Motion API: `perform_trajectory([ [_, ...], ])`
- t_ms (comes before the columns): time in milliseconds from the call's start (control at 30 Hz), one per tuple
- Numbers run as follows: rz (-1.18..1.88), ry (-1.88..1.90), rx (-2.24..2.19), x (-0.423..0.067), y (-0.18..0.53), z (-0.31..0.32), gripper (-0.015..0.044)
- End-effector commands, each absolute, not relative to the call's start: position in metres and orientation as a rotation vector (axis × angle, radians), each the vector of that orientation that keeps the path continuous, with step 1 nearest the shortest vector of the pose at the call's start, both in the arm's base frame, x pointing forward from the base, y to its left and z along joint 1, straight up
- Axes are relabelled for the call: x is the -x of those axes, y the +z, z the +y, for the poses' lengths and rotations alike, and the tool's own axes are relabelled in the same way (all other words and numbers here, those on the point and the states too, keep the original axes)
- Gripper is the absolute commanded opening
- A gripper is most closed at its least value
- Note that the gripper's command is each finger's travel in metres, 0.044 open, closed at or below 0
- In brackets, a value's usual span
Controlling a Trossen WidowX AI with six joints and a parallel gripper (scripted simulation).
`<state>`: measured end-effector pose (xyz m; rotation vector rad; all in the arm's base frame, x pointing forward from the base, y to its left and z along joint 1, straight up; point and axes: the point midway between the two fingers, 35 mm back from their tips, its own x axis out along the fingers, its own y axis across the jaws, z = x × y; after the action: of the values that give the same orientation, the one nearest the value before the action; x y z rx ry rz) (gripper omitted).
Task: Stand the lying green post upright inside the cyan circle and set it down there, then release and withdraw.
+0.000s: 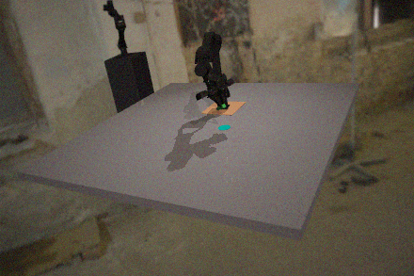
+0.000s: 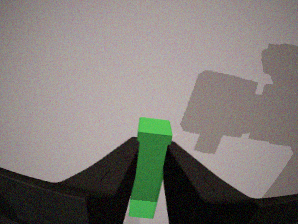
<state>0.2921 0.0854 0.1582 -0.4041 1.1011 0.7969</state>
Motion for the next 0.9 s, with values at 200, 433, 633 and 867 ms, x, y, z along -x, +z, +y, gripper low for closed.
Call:
perform_trajectory([
  [200,1.048,0.799,0.347,-0.2951,0.1564,0.0844,0.0023],
  [433,1.007,0.804,0.313,-0.2975,0.1556,0.0839,0.0023],
  [633,0.972,0.808,0.285,-0.2993,0.1551,0.0833,0.0023],
  [867,0.93,0.812,0.254,-0.3012,0.1549,0.0825,0.0023],
])
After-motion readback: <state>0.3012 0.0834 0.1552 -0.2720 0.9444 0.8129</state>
